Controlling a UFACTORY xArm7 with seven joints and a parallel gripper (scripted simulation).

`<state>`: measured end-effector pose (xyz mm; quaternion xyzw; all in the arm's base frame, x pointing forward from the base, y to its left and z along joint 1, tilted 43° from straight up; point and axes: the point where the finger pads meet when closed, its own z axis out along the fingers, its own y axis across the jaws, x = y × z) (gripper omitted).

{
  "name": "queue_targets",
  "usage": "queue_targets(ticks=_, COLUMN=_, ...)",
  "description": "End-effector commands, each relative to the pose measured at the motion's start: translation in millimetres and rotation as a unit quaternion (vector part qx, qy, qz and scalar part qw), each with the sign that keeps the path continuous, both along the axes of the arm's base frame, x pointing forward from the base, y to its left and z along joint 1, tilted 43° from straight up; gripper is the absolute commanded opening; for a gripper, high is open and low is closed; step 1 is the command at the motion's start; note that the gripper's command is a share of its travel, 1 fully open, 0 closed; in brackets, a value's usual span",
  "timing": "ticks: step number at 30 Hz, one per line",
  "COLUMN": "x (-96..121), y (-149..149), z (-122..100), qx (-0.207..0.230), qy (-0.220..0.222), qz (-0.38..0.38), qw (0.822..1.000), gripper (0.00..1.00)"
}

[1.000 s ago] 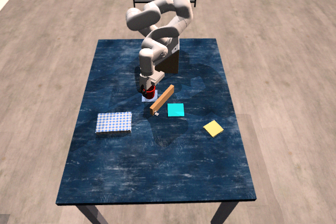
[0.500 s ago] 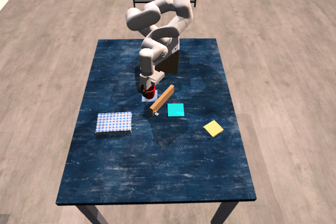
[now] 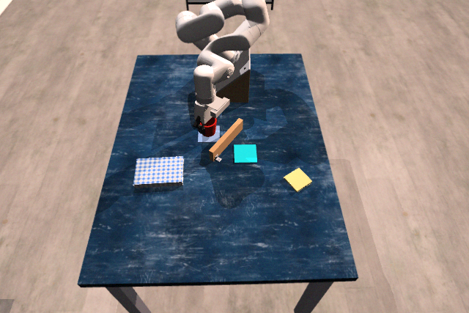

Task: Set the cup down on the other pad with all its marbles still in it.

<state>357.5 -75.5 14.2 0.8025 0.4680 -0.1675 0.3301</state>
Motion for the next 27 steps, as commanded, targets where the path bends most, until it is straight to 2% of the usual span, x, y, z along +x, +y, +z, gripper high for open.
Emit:
queue_targets(ticks=1, x=0.6, y=8.9, z=8.6, qx=0.001, qy=-0.001, qz=0.001, qw=1.0, gripper=0.85)
queue_targets(ticks=19, x=-1.5, y=40.2, z=41.8, qx=0.001, qy=-0.001, qz=0.001, qw=1.0, gripper=0.85)
queue_targets(ticks=27, x=-1.9, y=46.7, z=48.8, qx=0.001, qy=-0.001, qz=0.001, qw=1.0, gripper=0.85)
